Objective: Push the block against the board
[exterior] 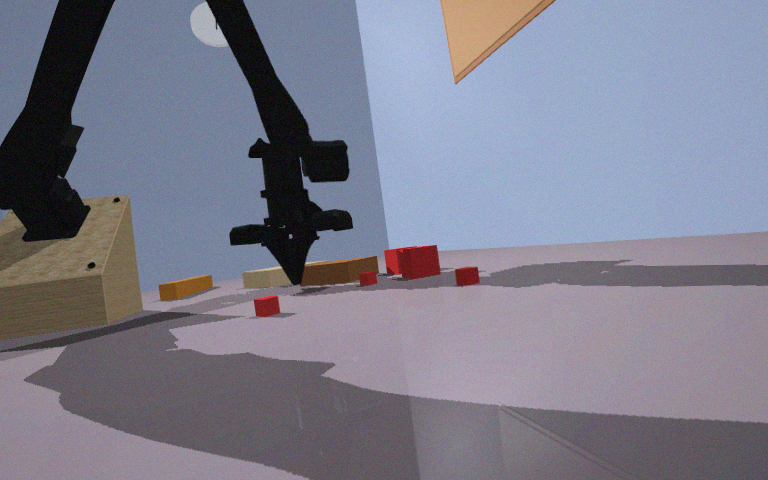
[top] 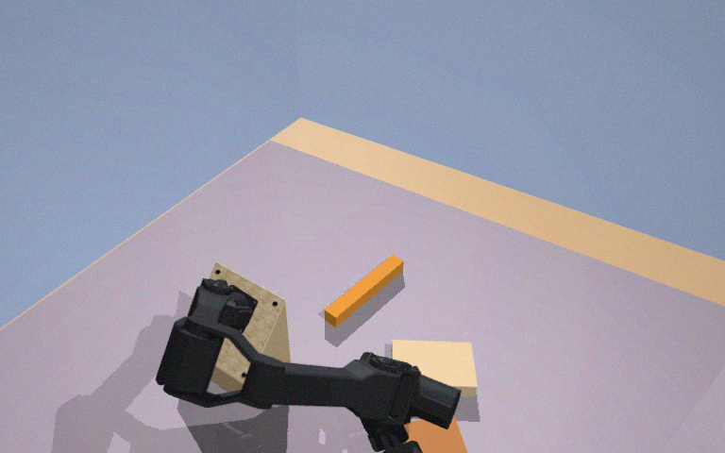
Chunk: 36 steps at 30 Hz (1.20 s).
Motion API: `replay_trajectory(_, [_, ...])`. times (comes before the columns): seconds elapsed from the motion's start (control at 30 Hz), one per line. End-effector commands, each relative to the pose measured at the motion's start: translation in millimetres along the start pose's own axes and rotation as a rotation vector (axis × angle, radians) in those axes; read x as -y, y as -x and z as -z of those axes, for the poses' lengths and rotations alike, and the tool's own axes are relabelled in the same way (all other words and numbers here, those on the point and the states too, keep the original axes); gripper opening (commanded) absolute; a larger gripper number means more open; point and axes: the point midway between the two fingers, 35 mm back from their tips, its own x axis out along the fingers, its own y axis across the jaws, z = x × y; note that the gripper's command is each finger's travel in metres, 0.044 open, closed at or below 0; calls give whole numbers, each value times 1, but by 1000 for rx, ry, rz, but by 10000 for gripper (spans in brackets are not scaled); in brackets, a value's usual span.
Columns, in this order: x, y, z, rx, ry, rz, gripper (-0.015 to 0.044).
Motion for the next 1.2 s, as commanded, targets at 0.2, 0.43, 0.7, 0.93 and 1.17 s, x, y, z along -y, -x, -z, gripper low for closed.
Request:
replay_trajectory(0.2, [-1,-1,16,-2,5,-1,0])
replay_trajectory(0.43, [-2,-1,27,-3,5,0,0])
replay_trajectory(0.7, [-2,54,22,-2,5,-1,0])
replay_trajectory(0.93, [7,54,17,-2,-111,0,0])
replay_trajectory(1.17, [24,55,9,-2,-345,0,0])
